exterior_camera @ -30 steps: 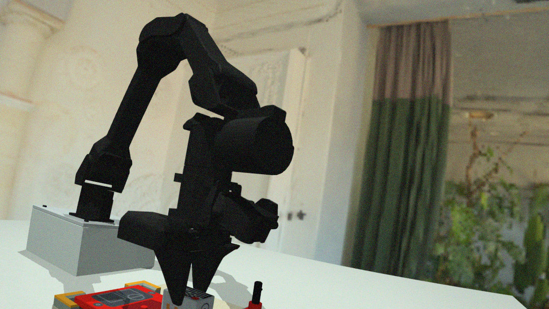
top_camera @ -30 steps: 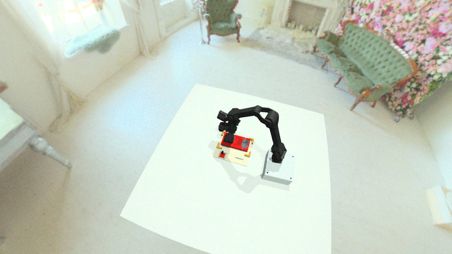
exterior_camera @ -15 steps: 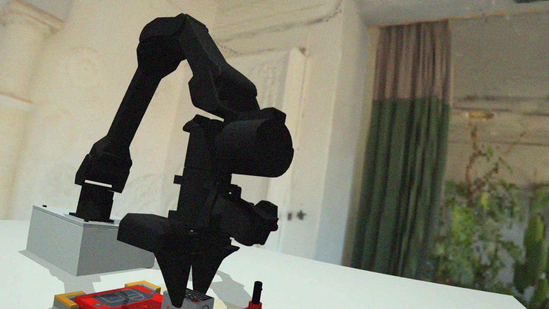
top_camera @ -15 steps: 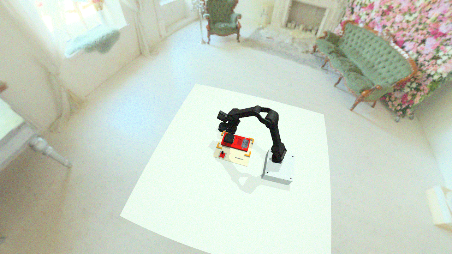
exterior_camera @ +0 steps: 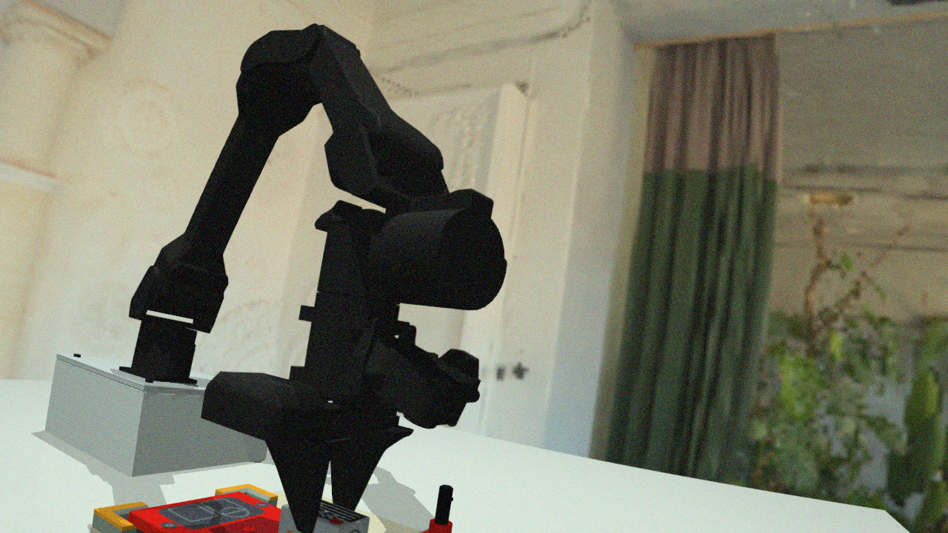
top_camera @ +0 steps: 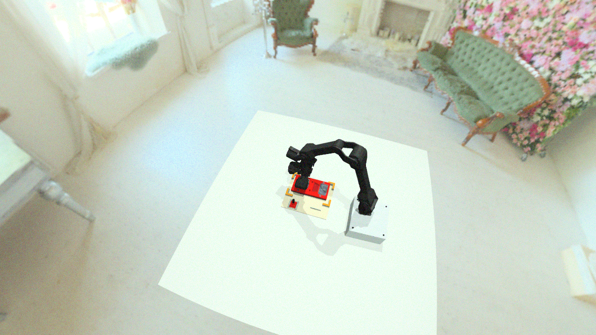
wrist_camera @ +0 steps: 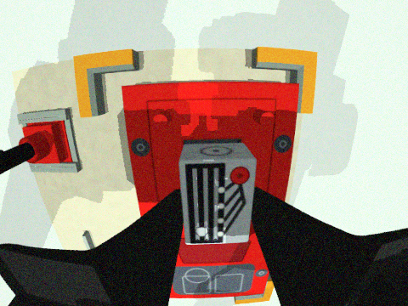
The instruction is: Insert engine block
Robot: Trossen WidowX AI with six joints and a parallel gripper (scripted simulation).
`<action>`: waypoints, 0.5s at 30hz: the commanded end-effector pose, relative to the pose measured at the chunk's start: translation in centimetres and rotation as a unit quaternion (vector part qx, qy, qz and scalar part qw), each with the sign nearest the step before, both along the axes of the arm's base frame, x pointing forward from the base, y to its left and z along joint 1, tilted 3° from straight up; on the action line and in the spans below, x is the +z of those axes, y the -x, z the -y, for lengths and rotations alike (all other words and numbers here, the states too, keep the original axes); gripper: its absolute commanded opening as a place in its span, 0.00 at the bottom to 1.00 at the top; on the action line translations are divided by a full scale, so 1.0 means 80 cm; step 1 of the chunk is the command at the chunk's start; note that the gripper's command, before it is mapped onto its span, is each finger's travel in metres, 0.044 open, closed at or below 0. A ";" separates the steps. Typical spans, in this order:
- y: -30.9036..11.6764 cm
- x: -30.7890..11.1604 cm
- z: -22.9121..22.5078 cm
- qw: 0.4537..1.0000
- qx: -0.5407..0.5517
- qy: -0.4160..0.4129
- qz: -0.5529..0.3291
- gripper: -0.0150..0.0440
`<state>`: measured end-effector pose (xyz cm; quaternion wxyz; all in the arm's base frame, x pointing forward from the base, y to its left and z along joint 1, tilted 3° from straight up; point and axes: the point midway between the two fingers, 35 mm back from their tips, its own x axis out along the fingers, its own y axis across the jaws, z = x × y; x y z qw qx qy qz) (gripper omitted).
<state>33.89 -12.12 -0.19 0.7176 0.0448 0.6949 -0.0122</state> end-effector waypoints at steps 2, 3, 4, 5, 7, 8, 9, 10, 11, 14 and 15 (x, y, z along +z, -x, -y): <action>0.000 -0.001 0.000 1.000 0.000 0.000 0.001 0.52; 0.000 -0.001 0.000 1.000 0.000 0.000 0.001 0.52; 0.000 -0.001 0.000 1.000 0.000 0.000 0.001 0.52; 0.000 -0.002 0.000 1.000 0.000 0.000 0.001 0.52; 0.000 -0.002 0.000 1.000 0.000 0.000 0.001 0.52; 0.000 -0.002 0.000 1.000 0.000 0.000 0.001 0.52; 0.000 -0.002 0.000 1.000 0.000 0.000 0.001 0.52; 0.000 -0.003 0.000 1.000 0.000 0.000 0.001 0.52; 0.000 -0.003 0.000 1.000 0.000 0.000 0.001 0.52; 0.000 -0.003 0.000 1.000 0.001 0.000 0.001 0.52; 0.000 -0.004 0.000 1.000 0.001 0.000 0.001 0.52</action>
